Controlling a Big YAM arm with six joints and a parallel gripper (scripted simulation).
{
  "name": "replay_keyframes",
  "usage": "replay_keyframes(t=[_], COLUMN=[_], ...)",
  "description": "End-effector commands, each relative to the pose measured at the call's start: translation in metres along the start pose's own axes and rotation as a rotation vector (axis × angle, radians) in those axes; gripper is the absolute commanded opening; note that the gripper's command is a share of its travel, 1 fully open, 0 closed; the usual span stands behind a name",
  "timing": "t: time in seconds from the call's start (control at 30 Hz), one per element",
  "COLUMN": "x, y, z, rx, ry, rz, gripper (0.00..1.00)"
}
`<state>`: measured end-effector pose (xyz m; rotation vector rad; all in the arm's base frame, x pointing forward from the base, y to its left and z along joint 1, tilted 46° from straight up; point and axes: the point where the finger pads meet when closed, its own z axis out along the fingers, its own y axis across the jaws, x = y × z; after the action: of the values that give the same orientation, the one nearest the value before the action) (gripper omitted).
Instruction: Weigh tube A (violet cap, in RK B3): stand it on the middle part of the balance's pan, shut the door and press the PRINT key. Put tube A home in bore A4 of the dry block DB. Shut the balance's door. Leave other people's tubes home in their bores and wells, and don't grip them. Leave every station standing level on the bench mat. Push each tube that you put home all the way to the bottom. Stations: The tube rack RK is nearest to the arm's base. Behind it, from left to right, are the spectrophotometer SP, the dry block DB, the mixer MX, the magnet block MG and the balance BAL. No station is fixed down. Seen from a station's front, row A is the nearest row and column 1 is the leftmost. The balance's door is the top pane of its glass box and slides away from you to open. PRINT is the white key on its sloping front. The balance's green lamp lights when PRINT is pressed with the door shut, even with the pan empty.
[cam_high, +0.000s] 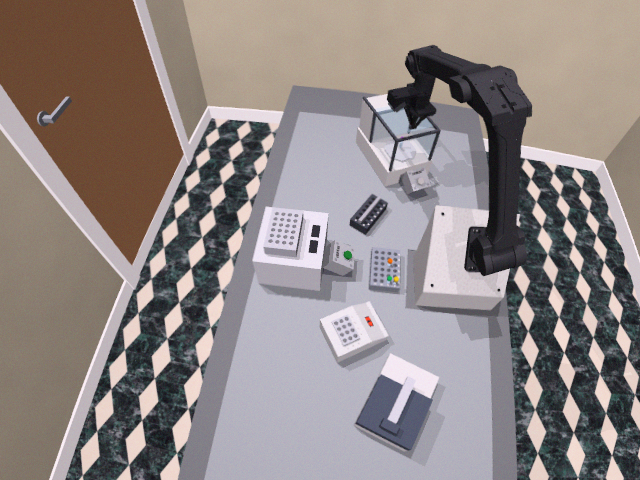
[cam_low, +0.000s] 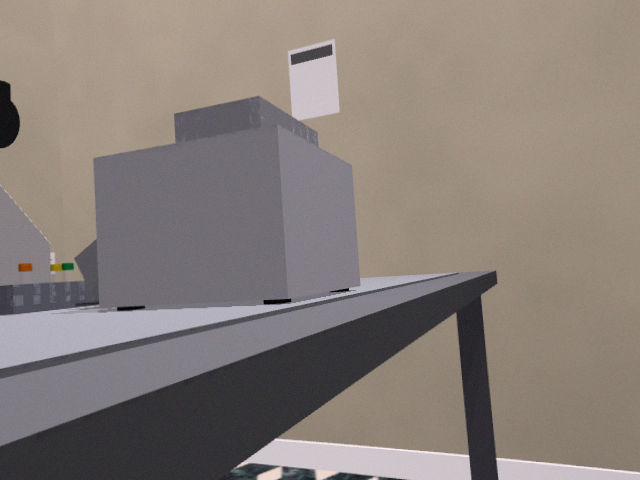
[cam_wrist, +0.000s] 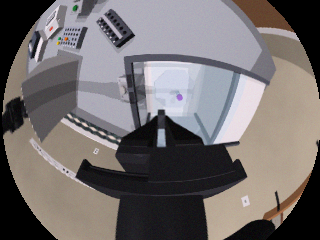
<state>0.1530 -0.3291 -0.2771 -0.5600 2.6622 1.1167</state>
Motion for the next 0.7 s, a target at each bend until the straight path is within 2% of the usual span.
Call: replay_keyframes(t=[0.0,0.5,0.53,0.67], x=[0.000,0.001,0.000,0.001], y=[-0.002,0.011,0.014,0.017], z=[-0.015,-0.014,-0.011,-0.014], rx=[0.036,0.036,0.025,0.035], ry=[0.001,0.002,0.000,0.000], rz=[-0.008,-0.008,-0.006,-0.008], gripper=[0.06,0.06,0.06,0.06])
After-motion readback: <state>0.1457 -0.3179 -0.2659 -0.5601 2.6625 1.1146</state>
